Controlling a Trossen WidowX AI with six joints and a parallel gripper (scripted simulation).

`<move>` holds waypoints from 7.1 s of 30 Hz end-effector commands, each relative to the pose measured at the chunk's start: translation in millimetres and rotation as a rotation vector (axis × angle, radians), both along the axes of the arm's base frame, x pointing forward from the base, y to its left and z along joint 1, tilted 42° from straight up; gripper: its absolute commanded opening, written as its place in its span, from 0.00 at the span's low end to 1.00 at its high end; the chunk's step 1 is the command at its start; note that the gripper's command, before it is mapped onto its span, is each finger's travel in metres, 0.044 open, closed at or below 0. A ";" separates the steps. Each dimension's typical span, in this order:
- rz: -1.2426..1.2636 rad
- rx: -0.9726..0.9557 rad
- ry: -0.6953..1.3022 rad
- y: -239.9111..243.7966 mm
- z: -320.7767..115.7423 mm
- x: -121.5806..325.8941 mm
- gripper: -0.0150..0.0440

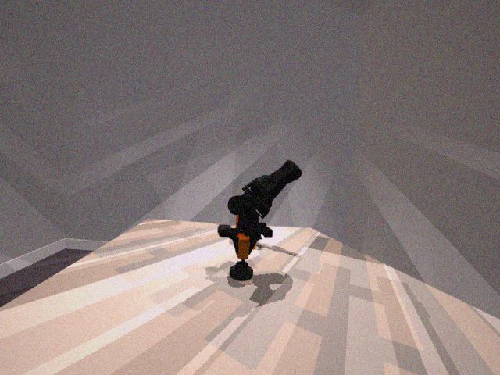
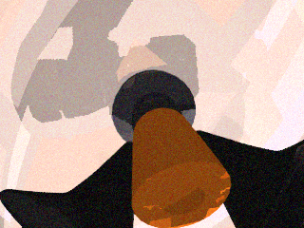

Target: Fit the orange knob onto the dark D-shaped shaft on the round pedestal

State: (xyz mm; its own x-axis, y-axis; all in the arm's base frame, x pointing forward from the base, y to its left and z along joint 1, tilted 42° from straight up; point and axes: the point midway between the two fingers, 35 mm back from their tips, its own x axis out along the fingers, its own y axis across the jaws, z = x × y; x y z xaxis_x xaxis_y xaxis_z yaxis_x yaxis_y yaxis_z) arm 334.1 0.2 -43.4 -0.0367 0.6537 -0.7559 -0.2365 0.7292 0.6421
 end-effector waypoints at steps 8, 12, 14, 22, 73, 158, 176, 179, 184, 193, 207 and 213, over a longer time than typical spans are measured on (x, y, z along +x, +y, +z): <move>-0.003 0.004 -0.001 1.6 -3.0 1.1 0.25; -0.003 0.004 -0.001 3.2 -4.5 1.5 0.25; -0.003 0.004 -0.001 3.7 -4.6 1.5 0.25; -0.003 0.004 -0.001 4.1 -5.4 -0.7 0.25; 0.155 0.011 -0.138 0.6 -2.5 -0.7 0.25; 0.471 0.026 -0.413 3.1 -5.9 1.4 0.25; 0.566 0.030 -0.495 0.0 -2.3 -2.9 0.25; 0.629 0.033 -0.550 1.0 -3.1 -4.8 0.25; 0.629 0.033 -0.550 1.8 -4.0 -4.9 0.25; 0.629 0.033 -0.550 1.6 -4.3 -2.4 0.25; 0.629 0.033 -0.550 1.2 -3.5 0.8 0.25; 0.629 0.033 -0.550 2.0 -4.2 -0.8 0.25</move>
State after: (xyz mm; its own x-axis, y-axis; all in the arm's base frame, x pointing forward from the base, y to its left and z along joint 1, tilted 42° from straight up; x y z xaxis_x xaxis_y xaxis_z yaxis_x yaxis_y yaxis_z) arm 334.1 2.2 -47.2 -0.0350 0.6583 -0.7520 -0.8778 0.3394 0.3379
